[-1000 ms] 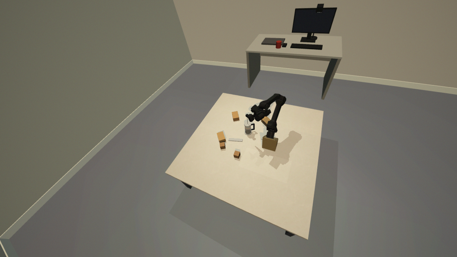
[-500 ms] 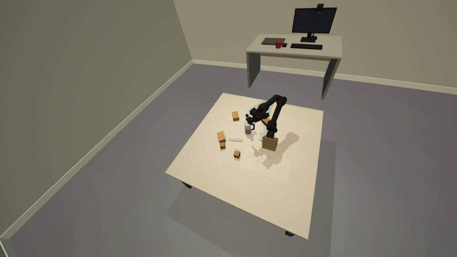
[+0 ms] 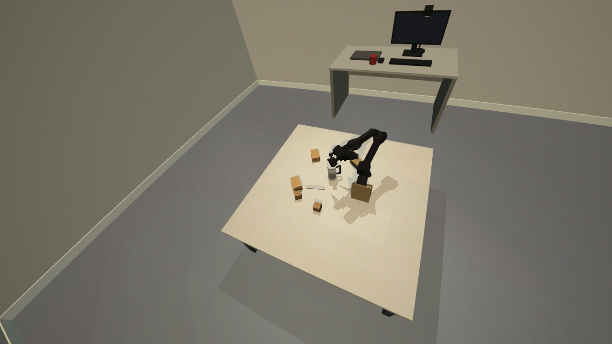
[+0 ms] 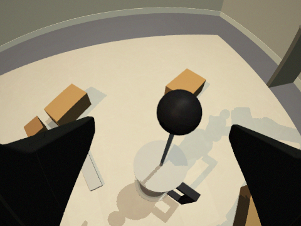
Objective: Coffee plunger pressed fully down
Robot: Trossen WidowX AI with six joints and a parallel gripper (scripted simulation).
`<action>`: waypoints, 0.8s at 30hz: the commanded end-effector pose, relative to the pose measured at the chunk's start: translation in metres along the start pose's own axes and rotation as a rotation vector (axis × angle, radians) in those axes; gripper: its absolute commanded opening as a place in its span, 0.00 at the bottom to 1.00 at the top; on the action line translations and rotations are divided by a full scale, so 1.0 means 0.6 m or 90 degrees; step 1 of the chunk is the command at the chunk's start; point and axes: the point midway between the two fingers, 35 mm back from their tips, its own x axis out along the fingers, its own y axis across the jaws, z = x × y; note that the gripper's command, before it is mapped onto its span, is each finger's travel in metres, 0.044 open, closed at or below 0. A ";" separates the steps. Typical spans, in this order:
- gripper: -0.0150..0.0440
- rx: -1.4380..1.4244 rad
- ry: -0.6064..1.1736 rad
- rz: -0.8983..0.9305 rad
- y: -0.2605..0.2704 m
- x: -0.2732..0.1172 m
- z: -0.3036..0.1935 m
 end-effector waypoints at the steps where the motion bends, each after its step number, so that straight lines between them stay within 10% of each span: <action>1: 1.00 -0.003 0.009 0.002 0.000 0.008 -0.003; 20: 1.00 -0.005 -0.024 -0.013 -0.015 0.028 0.016; 24: 0.82 -0.005 -0.024 -0.013 -0.015 0.028 0.016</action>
